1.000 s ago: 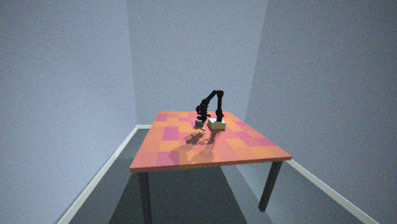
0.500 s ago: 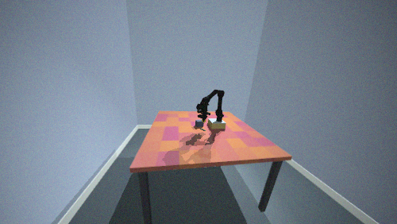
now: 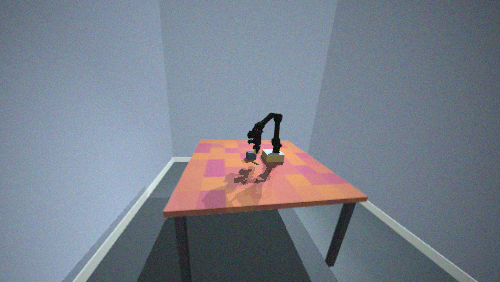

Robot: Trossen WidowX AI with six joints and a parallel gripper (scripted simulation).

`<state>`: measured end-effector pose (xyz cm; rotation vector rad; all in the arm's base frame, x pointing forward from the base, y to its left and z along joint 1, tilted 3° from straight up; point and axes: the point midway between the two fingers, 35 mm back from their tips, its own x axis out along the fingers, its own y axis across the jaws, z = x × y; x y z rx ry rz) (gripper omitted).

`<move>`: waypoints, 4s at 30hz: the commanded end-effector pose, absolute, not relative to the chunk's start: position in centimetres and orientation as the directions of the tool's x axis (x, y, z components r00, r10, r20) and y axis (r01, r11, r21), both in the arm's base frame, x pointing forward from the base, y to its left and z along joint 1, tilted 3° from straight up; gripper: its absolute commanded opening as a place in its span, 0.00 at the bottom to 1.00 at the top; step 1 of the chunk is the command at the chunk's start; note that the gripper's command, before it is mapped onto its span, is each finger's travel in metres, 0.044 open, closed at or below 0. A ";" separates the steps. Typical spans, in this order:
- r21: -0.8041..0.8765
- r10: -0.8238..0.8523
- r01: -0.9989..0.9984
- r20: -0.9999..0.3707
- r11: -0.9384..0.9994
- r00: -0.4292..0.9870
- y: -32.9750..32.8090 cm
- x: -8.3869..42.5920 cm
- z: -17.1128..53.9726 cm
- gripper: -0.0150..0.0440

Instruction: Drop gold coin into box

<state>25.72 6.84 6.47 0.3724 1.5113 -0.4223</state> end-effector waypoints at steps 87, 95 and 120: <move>-0.051 -0.050 -0.079 -0.999 0.996 0.015 -5.7 25.6 7.1 0.25; -0.052 -0.051 -0.084 -0.999 0.995 0.015 -6.1 25.4 7.0 0.25; -0.052 -0.051 -0.084 -0.999 0.995 0.014 -6.1 25.4 6.2 0.25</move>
